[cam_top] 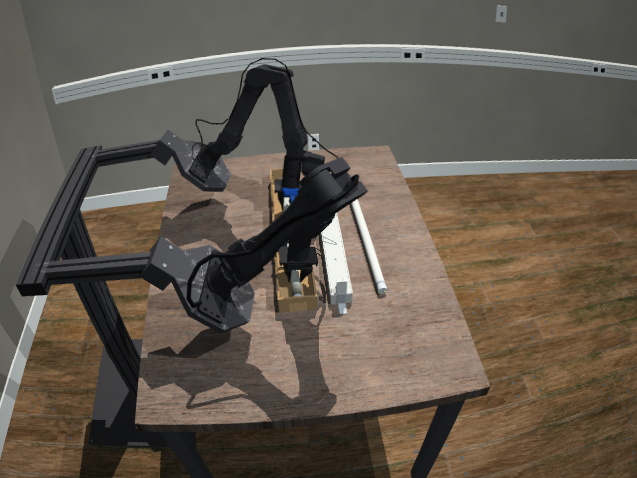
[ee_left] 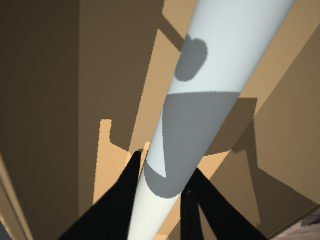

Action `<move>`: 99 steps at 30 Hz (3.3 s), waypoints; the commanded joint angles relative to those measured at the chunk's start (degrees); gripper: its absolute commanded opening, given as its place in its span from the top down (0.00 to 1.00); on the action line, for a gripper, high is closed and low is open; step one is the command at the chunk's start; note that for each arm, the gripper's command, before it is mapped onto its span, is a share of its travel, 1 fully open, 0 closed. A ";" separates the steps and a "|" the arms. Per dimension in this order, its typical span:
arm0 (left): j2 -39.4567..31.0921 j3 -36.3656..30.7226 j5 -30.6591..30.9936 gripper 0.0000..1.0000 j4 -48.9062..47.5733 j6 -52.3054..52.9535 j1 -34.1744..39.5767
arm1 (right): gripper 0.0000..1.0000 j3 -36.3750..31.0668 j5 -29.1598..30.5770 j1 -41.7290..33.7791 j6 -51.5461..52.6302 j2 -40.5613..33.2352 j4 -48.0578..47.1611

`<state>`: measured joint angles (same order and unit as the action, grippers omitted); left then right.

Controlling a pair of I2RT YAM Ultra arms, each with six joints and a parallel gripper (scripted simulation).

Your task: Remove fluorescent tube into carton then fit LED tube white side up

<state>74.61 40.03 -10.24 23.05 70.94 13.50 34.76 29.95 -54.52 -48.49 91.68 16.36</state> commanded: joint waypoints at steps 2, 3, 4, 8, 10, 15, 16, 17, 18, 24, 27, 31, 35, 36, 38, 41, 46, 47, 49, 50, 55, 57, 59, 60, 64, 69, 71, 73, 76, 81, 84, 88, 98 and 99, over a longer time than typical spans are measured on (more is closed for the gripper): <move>-1.79 -0.79 0.43 0.68 0.58 0.55 0.79 | 0.68 -0.54 -0.59 -1.11 -0.39 -1.64 0.82; -1.79 -0.79 0.43 0.68 0.58 0.55 0.79 | 0.68 -0.54 -0.59 -1.11 -0.39 -1.64 0.82; -1.79 -0.79 0.43 0.68 0.58 0.55 0.79 | 0.68 -0.54 -0.59 -1.11 -0.39 -1.64 0.82; -3.50 1.96 -0.02 0.68 2.95 -0.79 1.08 | 0.68 2.33 0.13 -2.10 1.43 -3.31 3.60; -3.50 1.96 -0.02 0.68 2.95 -0.79 1.08 | 0.68 2.33 0.13 -2.10 1.43 -3.31 3.60; -7.33 3.63 -1.26 0.68 11.01 -2.09 2.20 | 0.68 3.44 1.61 -4.95 5.44 -7.05 12.76; -7.88 4.08 -1.38 0.68 12.01 -2.29 2.43 | 0.68 3.89 1.72 -5.45 5.99 -7.56 13.97; -8.41 4.52 -1.50 0.68 12.97 -2.48 2.66 | 0.68 4.34 1.83 -5.95 6.53 -8.04 15.15; -9.08 4.77 -1.35 0.68 13.52 -2.54 2.83 | 0.68 4.67 1.42 -6.39 6.99 -8.63 16.03; -10.35 5.38 -0.92 0.68 14.39 -2.91 3.61 | 0.68 6.18 0.90 -8.06 8.06 -9.53 17.64; -10.58 5.69 -0.91 0.68 14.76 -2.90 3.59 | 0.68 5.85 0.91 -8.04 8.06 -10.20 17.95; -11.06 4.13 -0.82 0.68 14.28 -1.73 3.66 | 0.68 3.90 0.87 -8.12 7.78 -10.40 17.43; -10.47 3.38 -0.80 0.68 13.01 -1.68 2.73 | 0.68 3.62 0.85 -8.01 7.00 -10.53 16.43; -10.43 2.63 -0.79 0.68 12.97 -1.67 2.34 | 0.68 3.73 0.84 -7.99 6.96 -10.39 16.04; -9.37 5.01 -0.76 0.68 14.25 -1.69 2.98 | 0.68 2.03 0.83 -7.87 6.86 -10.50 15.64; -9.83 3.41 -0.76 0.51 13.74 -1.66 2.80 | 0.68 5.13 0.84 -7.39 6.90 -10.62 16.68; -9.83 3.41 -0.76 0.51 13.75 -1.66 2.80 | 0.68 5.14 0.84 -7.39 6.95 -10.53 16.83; -9.83 3.41 -0.76 0.51 13.75 -1.66 2.80 | 0.68 5.14 0.84 -7.39 6.95 -10.53 16.83; -9.83 3.41 -0.76 0.51 13.75 -1.66 2.80 | 0.68 5.14 0.84 -7.39 6.95 -10.53 16.83; -9.83 3.41 -0.76 0.51 13.75 -1.66 2.80 | 0.68 5.14 0.84 -7.39 6.95 -10.53 16.83; -9.83 3.41 -0.76 0.51 13.75 -1.66 2.80 | 0.68 5.14 0.84 -7.39 6.95 -10.53 16.83; -9.83 3.41 -0.76 0.51 13.75 -1.66 2.80 | 0.68 5.14 0.84 -7.39 6.95 -10.53 16.83; -9.83 3.41 -0.76 0.51 13.75 -1.66 2.80 | 0.51 5.14 0.84 -7.39 6.95 -10.53 16.83; -9.83 3.41 -0.76 0.51 13.75 -1.66 2.80 | 0.51 5.14 0.84 -7.39 6.95 -10.53 16.83; -9.83 3.41 -0.76 0.51 13.75 -1.66 2.80 | 0.51 5.14 0.84 -7.39 6.96 -10.53 16.83; -9.83 3.41 -0.76 0.51 13.75 -1.66 2.80 | 0.51 5.14 0.84 -7.39 6.96 -10.53 16.83; -9.83 3.41 -0.76 0.51 13.75 -1.66 2.80 | 0.51 5.14 0.84 -7.39 6.96 -10.53 16.83; -9.83 3.41 -0.76 0.51 13.75 -1.66 2.80 | 0.51 5.14 0.84 -7.39 6.96 -10.53 16.83; -8.65 5.88 -0.71 0.51 14.15 -1.58 2.24 | 0.51 6.60 0.82 -6.53 6.68 -8.38 17.29; -8.03 6.90 -0.49 0.51 15.04 -1.37 3.14 | 0.51 7.02 0.64 -7.06 6.20 -7.53 17.95; -7.25 8.74 -0.25 0.51 16.03 -1.11 1.78 | 0.51 8.36 0.43 -5.95 5.48 -7.49 18.78; -5.81 11.51 0.17 0.51 17.48 -0.74 1.27 | 0.51 10.67 0.02 -5.06 4.54 -6.63 19.97; -1.22 20.17 1.25 0.51 21.77 0.34 -0.28 | 0.51 17.81 -1.02 -2.47 1.74 -3.99 23.64; -0.48 21.54 1.43 0.51 22.42 0.53 -0.48 | 0.51 18.94 -1.16 -2.06 1.25 -3.58 24.19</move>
<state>72.77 57.87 -10.09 43.09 70.39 13.69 50.11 30.28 -57.25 -45.47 87.29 38.22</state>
